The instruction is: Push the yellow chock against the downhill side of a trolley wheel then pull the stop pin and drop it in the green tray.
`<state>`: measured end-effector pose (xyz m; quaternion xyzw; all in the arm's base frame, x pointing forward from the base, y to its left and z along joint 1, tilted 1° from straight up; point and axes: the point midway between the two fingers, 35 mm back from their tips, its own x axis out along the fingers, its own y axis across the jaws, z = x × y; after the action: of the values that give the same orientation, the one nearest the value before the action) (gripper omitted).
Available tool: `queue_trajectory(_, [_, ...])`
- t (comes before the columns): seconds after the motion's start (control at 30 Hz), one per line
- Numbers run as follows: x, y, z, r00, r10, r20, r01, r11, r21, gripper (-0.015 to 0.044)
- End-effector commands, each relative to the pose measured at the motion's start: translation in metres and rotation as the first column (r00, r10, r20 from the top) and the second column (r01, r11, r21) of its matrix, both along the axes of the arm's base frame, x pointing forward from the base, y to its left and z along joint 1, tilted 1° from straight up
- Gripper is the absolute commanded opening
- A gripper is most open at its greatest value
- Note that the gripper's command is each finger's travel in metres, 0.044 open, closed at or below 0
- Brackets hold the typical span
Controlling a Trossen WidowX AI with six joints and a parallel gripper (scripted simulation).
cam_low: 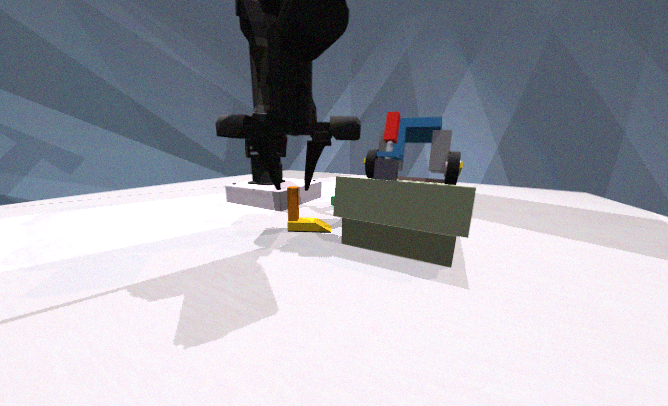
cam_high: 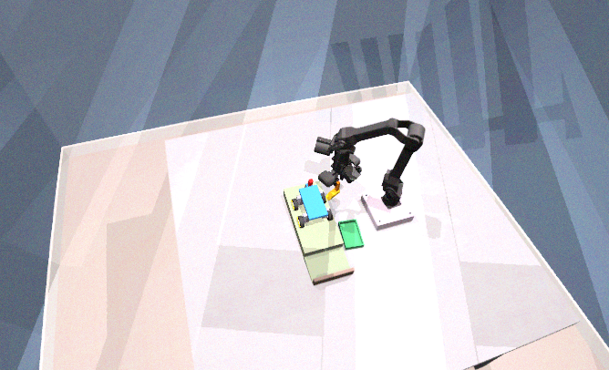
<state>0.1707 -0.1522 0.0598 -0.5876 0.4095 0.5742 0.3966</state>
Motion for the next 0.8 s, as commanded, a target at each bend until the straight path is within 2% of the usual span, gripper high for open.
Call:
queue_trajectory(0.0, [0.0, 0.0, -0.007, 1.0, -0.002, 0.003, 0.002, 1.0, 0.002, 0.019])
queue_trajectory(0.77, [0.0, 0.0, -0.036, 1.0, -0.002, 0.003, 0.002, 1.0, 0.003, 0.019])
